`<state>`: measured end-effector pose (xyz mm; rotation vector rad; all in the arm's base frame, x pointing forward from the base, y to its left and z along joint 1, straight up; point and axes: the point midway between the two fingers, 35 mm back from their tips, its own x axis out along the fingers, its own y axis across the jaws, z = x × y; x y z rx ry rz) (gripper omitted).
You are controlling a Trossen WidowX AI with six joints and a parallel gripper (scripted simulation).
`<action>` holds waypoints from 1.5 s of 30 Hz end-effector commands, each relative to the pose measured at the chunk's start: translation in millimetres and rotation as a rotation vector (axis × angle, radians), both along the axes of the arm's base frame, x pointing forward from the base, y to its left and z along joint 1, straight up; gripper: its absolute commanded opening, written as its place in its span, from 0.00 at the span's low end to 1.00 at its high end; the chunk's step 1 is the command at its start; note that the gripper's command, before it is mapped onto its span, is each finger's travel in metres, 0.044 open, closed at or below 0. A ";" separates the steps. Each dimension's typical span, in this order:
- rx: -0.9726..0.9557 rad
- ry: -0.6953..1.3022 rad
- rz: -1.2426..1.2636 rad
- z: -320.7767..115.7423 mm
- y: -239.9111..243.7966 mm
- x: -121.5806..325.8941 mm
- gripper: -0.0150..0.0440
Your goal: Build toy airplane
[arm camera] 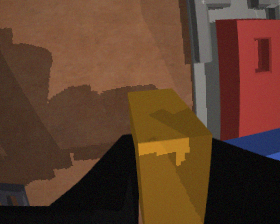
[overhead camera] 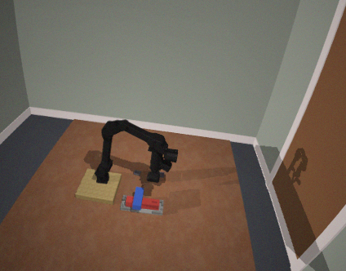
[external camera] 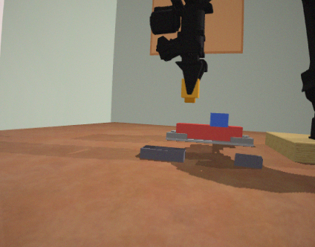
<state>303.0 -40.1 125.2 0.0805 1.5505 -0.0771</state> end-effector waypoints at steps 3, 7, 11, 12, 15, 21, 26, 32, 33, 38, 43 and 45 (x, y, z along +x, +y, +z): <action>-0.002 -0.009 0.009 -1.8 -19.4 6.4 0.25; -0.005 -0.009 0.014 -4.2 -31.4 8.4 0.25; -0.006 -0.009 0.023 -6.6 -43.3 10.0 0.25; -0.006 -0.009 0.025 -7.3 -46.3 10.3 0.25; -0.007 -0.008 0.033 -9.2 -55.3 11.0 0.25; -0.009 -0.007 0.047 -13.3 -73.7 11.7 0.25; -0.010 -0.005 0.059 -16.8 -89.2 11.4 0.25; -0.011 -0.005 0.068 -19.2 -100.0 10.6 0.30; -0.011 -0.005 0.068 -19.2 -100.0 10.6 0.34; -0.011 -0.005 0.068 -19.2 -100.0 10.6 0.36; -0.011 -0.005 0.068 -19.2 -100.0 10.6 0.36; -0.011 -0.005 0.068 -19.2 -100.0 10.6 0.36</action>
